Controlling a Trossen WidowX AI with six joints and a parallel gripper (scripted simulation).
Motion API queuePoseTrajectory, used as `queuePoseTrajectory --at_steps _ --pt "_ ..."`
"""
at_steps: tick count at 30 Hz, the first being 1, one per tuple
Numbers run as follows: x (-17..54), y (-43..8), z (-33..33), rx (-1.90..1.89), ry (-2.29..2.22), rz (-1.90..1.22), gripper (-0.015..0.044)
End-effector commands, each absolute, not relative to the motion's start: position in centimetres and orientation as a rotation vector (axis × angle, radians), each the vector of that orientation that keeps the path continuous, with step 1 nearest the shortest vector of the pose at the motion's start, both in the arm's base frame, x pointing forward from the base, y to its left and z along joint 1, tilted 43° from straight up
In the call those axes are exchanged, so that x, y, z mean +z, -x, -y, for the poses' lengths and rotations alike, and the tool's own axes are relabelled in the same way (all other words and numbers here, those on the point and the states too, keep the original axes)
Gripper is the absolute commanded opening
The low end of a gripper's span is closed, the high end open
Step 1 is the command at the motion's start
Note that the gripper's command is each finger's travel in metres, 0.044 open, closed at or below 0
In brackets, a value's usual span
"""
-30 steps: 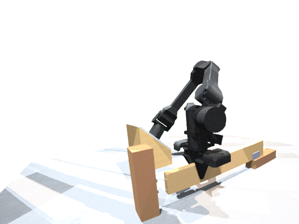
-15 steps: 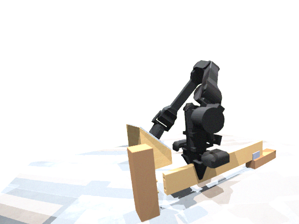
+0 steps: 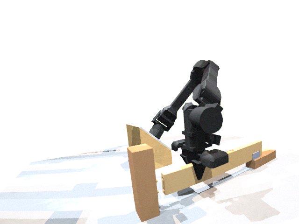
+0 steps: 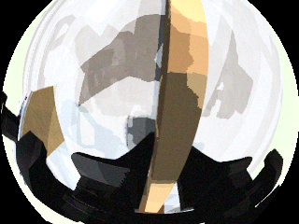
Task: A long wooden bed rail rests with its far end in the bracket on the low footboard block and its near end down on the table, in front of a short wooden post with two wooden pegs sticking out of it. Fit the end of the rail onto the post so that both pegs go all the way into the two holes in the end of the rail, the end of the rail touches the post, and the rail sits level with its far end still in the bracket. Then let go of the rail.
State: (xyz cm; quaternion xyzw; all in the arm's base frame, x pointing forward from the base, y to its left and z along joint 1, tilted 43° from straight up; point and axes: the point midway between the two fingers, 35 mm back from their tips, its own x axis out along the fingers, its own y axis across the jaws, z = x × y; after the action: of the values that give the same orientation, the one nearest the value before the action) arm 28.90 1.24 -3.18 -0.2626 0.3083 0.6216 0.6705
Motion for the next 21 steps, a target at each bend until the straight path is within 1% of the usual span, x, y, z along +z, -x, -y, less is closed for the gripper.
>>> queuePoseTrajectory --at_steps 1,21 --pt "-3.17 -29.09 -0.87 1.393 0.594 -0.692 0.0000" --pt "-3.68 -29.09 -0.52 1.393 0.595 -0.692 0.0000"
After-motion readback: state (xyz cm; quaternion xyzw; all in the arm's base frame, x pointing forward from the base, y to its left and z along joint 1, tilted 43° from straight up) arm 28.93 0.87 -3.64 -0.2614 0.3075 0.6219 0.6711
